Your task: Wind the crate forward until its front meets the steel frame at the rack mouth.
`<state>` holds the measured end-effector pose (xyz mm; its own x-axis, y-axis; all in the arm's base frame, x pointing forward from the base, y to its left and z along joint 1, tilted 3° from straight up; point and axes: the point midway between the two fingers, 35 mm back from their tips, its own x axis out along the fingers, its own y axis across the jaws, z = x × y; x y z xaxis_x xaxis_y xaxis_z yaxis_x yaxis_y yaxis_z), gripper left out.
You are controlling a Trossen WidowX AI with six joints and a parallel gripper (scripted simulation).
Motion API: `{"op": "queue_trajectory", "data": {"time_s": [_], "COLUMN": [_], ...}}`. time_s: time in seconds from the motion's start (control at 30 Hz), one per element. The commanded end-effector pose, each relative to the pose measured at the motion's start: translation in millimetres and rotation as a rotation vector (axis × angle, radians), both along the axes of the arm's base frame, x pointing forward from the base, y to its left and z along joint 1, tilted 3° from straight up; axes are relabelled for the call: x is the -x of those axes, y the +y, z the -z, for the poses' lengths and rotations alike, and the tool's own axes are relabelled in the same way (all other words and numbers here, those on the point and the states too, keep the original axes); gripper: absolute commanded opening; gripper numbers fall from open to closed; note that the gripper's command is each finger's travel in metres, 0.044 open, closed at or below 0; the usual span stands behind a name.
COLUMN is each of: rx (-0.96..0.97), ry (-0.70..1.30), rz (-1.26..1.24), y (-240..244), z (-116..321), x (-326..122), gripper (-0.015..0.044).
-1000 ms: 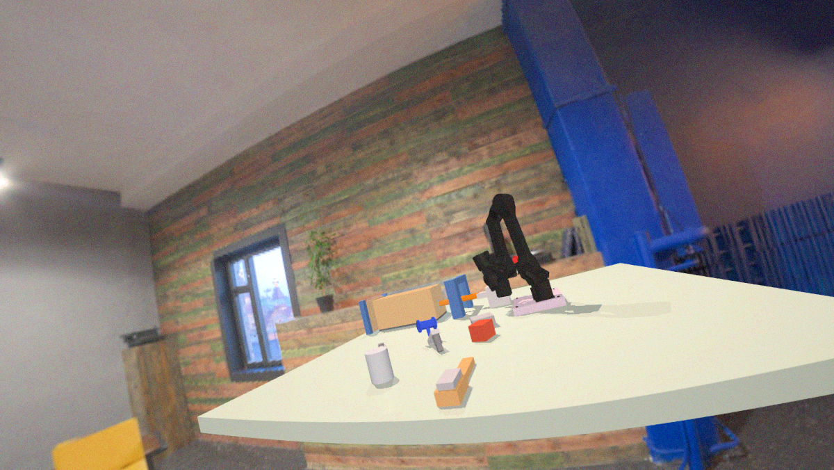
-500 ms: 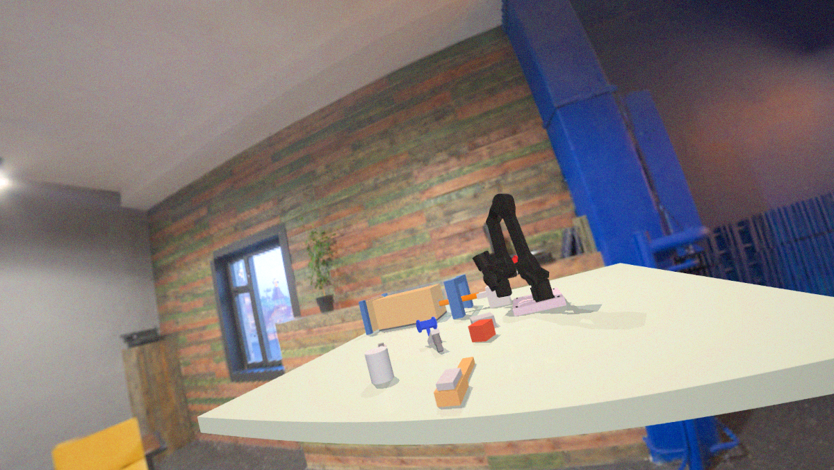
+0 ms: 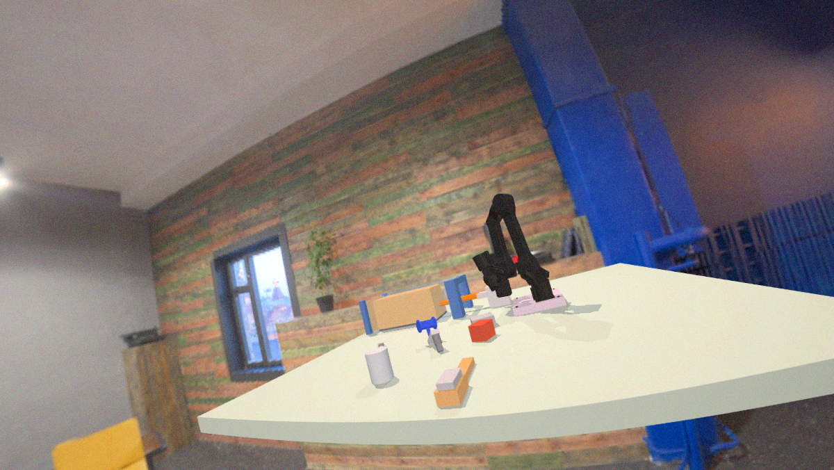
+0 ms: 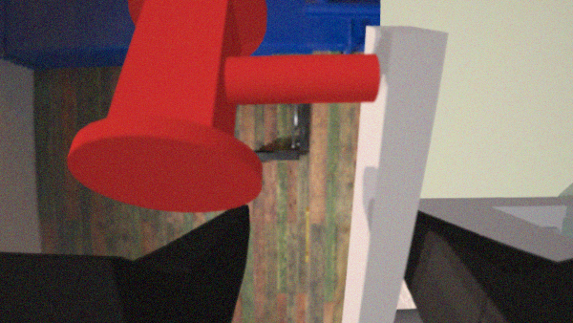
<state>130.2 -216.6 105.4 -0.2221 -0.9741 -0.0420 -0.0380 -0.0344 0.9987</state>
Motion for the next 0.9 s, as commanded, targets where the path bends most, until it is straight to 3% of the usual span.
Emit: {"op": "queue_trajectory", "data": {"time_s": [0.0, 0.87], "rx": [0.001, 0.0], "ry": [-0.002, 0.0], "rz": [0.001, 0.0], "y": [0.0, 0.1], "z": [-0.3, 3.9], "x": [0.1, -0.8], "gripper": [0.024, 0.024]}}
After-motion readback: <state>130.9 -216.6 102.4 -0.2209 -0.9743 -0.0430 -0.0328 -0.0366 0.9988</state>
